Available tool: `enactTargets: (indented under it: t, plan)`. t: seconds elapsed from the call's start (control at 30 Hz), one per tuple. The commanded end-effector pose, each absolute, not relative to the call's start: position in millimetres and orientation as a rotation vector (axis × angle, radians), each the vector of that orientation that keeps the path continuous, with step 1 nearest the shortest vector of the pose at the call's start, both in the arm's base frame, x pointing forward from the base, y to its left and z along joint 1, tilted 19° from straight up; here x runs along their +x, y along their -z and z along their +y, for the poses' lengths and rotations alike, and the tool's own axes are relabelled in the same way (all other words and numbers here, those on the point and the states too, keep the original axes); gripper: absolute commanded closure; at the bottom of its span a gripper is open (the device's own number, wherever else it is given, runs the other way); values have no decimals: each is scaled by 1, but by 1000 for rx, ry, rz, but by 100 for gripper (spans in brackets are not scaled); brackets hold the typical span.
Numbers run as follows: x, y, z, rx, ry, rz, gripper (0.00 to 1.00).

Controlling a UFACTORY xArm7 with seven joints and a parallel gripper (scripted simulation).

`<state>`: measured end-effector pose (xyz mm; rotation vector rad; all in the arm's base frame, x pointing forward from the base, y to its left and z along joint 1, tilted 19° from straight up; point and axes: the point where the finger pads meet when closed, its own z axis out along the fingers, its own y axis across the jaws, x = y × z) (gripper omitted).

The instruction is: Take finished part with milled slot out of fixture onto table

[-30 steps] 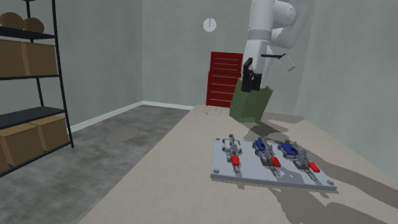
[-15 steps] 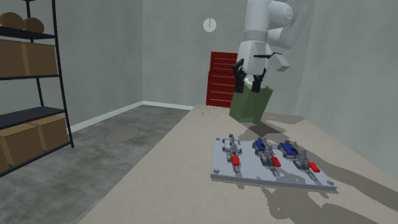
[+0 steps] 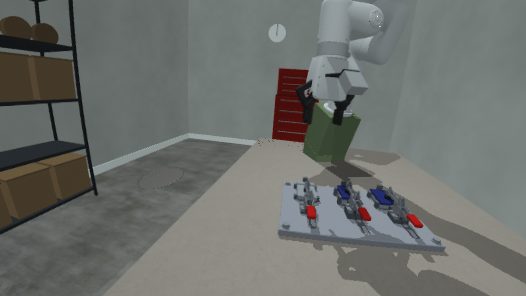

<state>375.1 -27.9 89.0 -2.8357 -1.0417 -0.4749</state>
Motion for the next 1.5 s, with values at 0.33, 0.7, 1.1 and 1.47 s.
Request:
enactTargets:
  t: [0.33, 0.7, 1.1, 1.47]
  plan:
    - [388, -84, -39, -2921, 439, -557, 0]
    - [392, -82, -43, -2929, 428, -377, 0]
    - [392, -82, -43, -2929, 428, -377, 0]
    - [392, -82, -43, -2929, 428, -377, 100]
